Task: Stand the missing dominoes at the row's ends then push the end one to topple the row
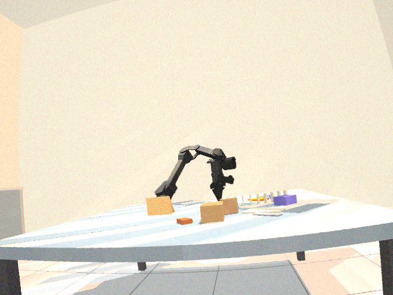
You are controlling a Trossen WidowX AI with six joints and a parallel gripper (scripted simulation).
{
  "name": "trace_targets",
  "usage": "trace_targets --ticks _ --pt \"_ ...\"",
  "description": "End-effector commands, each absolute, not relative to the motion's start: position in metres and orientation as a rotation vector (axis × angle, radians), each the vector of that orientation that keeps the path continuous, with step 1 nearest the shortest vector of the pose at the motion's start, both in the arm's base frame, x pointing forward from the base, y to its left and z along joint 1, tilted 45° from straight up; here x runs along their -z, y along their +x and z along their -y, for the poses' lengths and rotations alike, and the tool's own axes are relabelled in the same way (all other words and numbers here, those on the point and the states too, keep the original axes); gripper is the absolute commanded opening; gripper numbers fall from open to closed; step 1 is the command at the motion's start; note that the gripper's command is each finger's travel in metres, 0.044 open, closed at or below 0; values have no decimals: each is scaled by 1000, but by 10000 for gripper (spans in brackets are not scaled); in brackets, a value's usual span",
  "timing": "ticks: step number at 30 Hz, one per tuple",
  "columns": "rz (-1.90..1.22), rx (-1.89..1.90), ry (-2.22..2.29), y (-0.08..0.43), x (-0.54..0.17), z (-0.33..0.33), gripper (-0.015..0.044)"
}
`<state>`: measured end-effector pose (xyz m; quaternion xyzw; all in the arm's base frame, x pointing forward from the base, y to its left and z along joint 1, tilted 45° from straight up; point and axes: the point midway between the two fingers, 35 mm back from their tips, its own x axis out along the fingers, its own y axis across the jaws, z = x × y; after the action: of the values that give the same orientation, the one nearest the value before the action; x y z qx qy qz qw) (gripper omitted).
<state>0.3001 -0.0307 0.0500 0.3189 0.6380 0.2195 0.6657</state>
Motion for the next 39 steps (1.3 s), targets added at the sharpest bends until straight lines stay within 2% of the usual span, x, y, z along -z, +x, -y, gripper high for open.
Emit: trace_targets --ticks 1,5,9,16,20,27,36,37,39 --pt "-1437 -495 724 301 -51 30 343" --pt "-1437 -495 724 301 -51 30 440" --pt "-1425 -483 719 302 -58 41 440" --pt "-1382 -400 734 288 -134 116 440" --pt "-1382 -396 740 285 -142 121 440" --pt "-1221 -746 321 276 -128 106 256" --pt "-806 -1240 -363 258 -104 80 20" --pt "-748 -1286 -437 256 -102 77 0" --pt "-672 -1343 -531 252 -98 73 0"
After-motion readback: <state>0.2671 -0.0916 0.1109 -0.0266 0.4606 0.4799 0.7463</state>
